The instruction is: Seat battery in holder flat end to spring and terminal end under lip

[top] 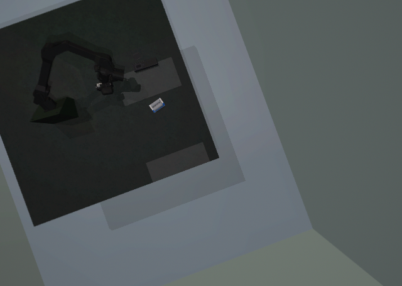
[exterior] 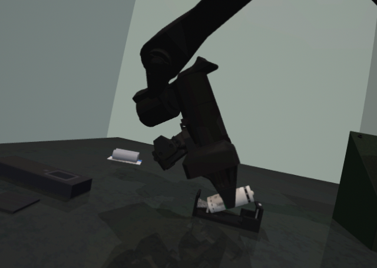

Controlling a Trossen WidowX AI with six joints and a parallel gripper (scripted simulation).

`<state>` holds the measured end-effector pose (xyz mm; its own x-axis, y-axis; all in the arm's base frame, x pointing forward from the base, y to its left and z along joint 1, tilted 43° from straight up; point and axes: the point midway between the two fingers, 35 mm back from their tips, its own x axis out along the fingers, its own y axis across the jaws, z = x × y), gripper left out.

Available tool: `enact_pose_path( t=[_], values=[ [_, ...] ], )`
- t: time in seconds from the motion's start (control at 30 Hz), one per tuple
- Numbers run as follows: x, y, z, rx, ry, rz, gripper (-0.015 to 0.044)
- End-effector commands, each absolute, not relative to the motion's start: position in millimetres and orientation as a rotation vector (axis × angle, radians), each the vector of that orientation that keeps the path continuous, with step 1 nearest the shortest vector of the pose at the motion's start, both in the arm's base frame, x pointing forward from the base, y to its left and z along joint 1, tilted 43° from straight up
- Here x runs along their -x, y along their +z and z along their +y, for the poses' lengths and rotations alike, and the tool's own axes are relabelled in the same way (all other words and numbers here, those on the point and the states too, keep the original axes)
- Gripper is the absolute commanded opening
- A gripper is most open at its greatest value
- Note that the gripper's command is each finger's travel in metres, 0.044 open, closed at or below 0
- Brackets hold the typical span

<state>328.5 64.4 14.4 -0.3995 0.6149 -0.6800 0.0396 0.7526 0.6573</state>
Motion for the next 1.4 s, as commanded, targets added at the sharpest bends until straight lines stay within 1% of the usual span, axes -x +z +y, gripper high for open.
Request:
enact_pose_path(
  t=[0.0,0.63,1.37],
  values=[
    [-333.0,11.3,63.9,-0.494,0.687,1.895,0.0084],
    [-341.2,11.5,63.2,-0.494,0.683,1.893,0.0084],
    [-340.0,6.9,64.4,-0.507,0.629,1.812,0.0084]
  ],
)
